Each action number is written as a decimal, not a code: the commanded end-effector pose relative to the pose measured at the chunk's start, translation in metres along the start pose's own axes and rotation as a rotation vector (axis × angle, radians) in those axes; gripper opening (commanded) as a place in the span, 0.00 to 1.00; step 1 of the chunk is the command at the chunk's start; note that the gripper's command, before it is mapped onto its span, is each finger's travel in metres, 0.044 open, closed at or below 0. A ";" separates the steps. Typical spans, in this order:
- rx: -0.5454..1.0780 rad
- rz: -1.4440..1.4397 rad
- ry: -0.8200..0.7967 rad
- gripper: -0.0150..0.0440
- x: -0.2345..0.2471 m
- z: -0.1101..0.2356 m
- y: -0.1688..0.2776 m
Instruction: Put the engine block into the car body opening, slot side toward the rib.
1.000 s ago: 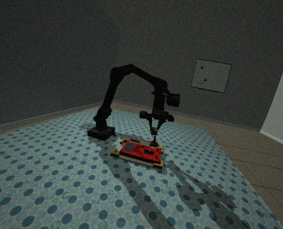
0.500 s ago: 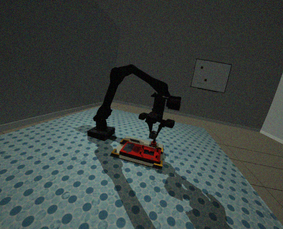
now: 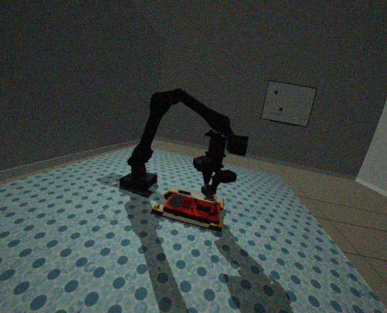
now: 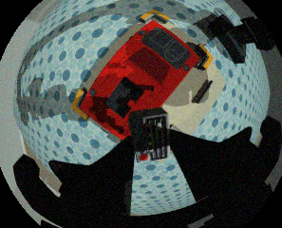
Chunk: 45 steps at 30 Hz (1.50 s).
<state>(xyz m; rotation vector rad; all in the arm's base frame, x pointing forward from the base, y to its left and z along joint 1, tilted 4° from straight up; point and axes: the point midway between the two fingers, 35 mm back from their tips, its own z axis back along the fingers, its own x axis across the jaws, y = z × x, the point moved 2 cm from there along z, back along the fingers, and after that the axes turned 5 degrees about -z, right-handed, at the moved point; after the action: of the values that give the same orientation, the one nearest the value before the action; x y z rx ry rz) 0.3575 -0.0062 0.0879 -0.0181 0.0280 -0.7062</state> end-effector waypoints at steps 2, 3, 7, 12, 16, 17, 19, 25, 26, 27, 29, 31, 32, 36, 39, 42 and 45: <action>-0.008 -0.147 0.001 0.25 0.007 -0.006 -0.006; -0.008 -0.182 0.001 0.25 0.008 -0.007 -0.007; -0.009 -0.319 0.000 0.25 0.014 -0.010 -0.013; -0.010 -0.490 -0.001 0.25 0.021 -0.014 -0.019; -0.010 -0.627 -0.002 0.25 0.026 -0.017 -0.025; -0.010 -0.661 -0.002 0.25 0.027 -0.017 -0.026; -0.011 -0.730 -0.003 0.25 0.030 -0.019 -0.029; -0.011 -0.826 -0.003 0.34 0.033 -0.021 -0.033; -0.011 -0.831 -0.003 0.39 0.033 -0.021 -0.033; -0.011 -0.831 -0.003 0.43 0.033 -0.021 -0.033; -0.011 -0.831 -0.003 0.52 0.033 -0.021 -0.033; -0.011 -0.831 -0.003 0.52 0.033 -0.021 -0.033; -0.011 -0.831 -0.003 0.52 0.033 -0.021 -0.033; -0.011 -0.831 -0.003 0.52 0.033 -0.021 -0.033; -0.011 -0.831 -0.003 0.52 0.033 -0.021 -0.033; -0.011 -0.858 -0.004 0.52 0.033 -0.021 -0.033; -0.011 -0.876 -0.004 0.52 0.034 -0.021 -0.033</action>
<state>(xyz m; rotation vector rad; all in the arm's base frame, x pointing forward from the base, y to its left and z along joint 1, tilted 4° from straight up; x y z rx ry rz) 0.3606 -0.0528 0.0676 -0.0396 0.0223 -1.5660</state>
